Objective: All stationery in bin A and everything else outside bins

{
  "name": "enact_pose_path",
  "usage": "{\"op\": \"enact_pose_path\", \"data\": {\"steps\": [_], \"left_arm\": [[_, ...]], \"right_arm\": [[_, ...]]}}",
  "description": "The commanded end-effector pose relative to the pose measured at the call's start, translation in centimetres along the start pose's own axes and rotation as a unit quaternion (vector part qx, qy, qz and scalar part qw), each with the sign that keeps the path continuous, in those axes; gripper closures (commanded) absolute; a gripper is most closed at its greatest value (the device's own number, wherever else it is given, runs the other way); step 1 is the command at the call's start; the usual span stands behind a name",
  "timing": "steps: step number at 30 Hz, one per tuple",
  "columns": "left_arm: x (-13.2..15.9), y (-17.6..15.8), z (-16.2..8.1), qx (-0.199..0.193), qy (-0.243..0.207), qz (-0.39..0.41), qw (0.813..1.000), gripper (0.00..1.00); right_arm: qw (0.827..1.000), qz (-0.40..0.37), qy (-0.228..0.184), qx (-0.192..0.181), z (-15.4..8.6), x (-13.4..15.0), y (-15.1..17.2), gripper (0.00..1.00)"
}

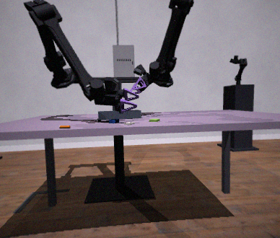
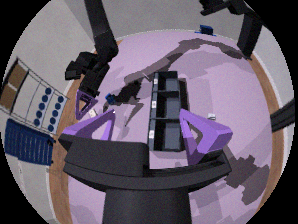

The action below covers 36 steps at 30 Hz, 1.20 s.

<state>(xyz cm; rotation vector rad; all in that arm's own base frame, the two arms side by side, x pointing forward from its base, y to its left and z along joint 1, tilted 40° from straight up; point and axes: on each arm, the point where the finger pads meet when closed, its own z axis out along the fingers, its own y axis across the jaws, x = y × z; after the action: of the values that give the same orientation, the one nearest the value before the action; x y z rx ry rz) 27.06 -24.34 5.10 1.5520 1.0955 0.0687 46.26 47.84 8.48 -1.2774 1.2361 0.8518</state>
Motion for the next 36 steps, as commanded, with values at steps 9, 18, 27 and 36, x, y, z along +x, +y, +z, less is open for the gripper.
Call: {"op": "enact_pose_path", "data": {"steps": [9,18,27,36], "left_arm": [[-0.1,0.02,-0.04,-0.001,-0.001,0.001,1.0,0.0],[-0.1,0.02,-0.04,-0.001,-0.001,0.001,1.0,0.0],[-0.22,0.05,-0.1,-0.001,-0.001,0.001,1.0,0.0],[-0.62,0.15,-0.33,-0.001,-0.001,0.001,1.0,0.0]], "right_arm": [[1.0,-0.003,-0.003,-0.001,0.13,-0.5,0.06,0.0],[1.0,-0.003,-0.003,-0.001,0.13,-0.5,0.06,0.0],[1.0,-0.003,-0.003,-0.001,0.13,-0.5,0.06,0.0],[1.0,-0.003,-0.003,-0.001,0.13,-0.5,0.06,0.0]]}}
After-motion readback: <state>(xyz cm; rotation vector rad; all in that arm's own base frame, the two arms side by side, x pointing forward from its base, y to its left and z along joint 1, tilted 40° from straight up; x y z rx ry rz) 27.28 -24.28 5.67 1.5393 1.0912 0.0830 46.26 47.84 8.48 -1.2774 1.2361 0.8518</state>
